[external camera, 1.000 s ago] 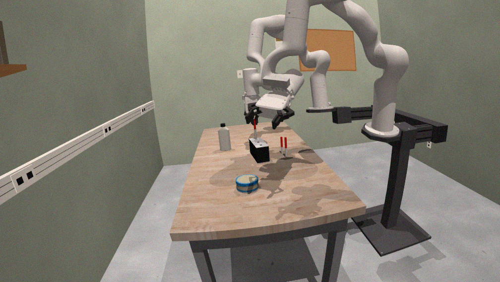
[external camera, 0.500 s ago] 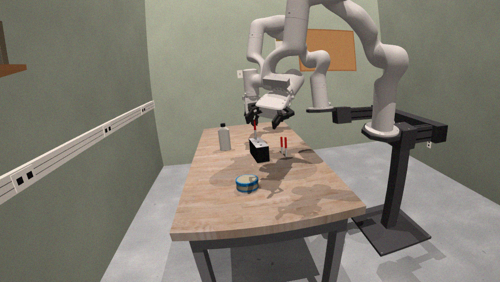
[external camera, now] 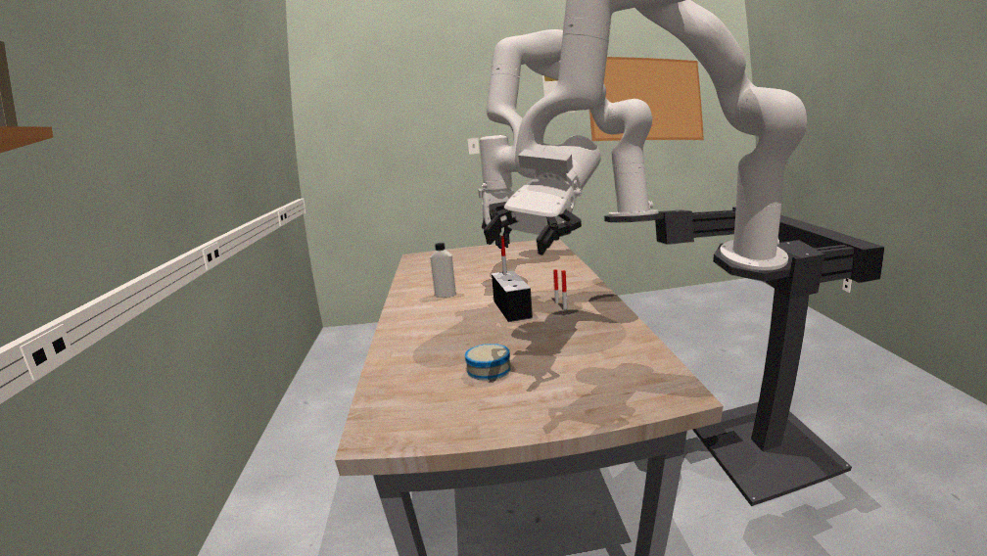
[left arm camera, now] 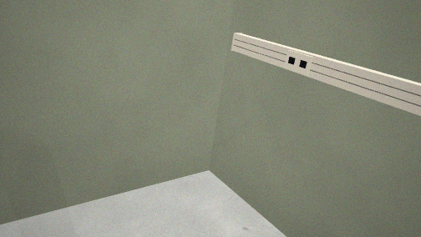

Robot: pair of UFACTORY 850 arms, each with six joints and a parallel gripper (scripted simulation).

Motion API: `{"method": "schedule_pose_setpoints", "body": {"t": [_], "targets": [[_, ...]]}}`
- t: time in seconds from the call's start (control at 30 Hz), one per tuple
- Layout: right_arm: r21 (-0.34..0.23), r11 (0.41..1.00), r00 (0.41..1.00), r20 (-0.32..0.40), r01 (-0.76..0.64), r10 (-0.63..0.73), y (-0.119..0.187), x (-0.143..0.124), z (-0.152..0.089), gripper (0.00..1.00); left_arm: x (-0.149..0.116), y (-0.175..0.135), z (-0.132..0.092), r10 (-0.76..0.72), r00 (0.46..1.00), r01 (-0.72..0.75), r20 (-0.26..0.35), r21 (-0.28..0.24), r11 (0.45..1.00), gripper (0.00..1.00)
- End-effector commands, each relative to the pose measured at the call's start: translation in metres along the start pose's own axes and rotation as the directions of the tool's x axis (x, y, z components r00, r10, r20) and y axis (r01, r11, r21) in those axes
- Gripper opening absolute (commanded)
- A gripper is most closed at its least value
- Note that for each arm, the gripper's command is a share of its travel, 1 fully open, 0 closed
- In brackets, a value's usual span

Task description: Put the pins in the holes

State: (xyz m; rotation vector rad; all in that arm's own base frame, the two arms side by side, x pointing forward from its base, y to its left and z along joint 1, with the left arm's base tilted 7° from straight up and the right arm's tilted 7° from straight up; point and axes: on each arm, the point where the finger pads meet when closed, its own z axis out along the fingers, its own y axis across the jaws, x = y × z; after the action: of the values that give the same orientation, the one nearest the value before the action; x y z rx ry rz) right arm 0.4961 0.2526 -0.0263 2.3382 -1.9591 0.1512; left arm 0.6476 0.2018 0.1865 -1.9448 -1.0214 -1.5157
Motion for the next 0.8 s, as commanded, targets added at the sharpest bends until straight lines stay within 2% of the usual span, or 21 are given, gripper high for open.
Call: {"method": "schedule_pose_setpoints", "body": {"t": [0.0, 0.77], "targets": [[0.001, 1.0, 1.0, 0.0, 0.0, 0.0, -0.0006, -0.0001, -0.0007, 0.0, 0.0011, 0.0005, 0.0001, -0.001, 1.0, 0.001, -0.002, -0.001, 1.0, 1.0], [0.001, 1.0, 1.0, -0.001, 0.0, 0.0, -0.0012, -0.0001, 0.0032, 0.0, 0.0011, 0.0005, 0.0001, -0.001, 1.0, 0.001, -0.002, -0.001, 1.0, 1.0]]}}
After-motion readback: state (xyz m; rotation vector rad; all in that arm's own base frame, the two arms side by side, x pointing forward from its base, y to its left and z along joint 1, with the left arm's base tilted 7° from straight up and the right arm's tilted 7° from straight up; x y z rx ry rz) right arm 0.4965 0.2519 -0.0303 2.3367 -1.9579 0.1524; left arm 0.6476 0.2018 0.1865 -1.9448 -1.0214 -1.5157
